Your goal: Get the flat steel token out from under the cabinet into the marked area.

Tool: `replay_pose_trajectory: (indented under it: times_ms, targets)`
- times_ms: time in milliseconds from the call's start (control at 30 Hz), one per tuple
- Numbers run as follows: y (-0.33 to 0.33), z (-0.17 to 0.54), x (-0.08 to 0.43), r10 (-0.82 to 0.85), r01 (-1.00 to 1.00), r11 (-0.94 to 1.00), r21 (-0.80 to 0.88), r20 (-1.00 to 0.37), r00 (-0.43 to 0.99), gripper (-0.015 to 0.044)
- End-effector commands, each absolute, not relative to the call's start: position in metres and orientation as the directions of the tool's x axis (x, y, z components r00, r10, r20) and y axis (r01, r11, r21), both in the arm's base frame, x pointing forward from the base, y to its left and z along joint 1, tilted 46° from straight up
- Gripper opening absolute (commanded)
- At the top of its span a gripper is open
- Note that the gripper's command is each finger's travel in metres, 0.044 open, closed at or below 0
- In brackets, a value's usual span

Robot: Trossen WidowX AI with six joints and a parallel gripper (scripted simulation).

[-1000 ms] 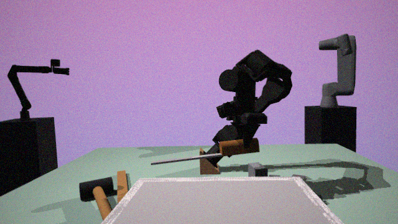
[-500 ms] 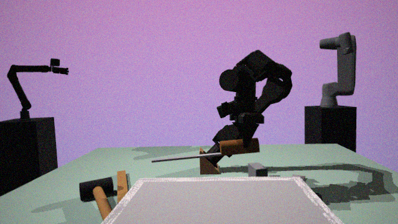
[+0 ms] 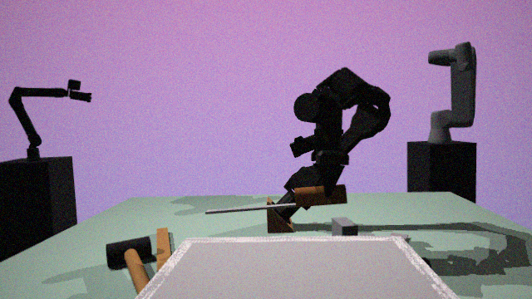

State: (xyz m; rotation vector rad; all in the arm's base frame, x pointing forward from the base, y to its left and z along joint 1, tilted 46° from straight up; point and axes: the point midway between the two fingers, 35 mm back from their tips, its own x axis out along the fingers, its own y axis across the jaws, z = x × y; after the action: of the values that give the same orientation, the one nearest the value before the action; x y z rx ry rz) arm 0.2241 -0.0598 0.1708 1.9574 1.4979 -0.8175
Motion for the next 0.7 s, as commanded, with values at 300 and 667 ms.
replay_pose_trajectory:
  times_ms: [300, 667]
  targets:
    - [-0.0589, 0.1752, 0.219, 0.629, 0.963, -0.26, 0.066, -0.746, 0.22, 0.0]
    - [-0.0679, 0.166, 0.2161, 0.637, 0.966, -0.252, 0.057, -0.741, 0.211, 0.0]
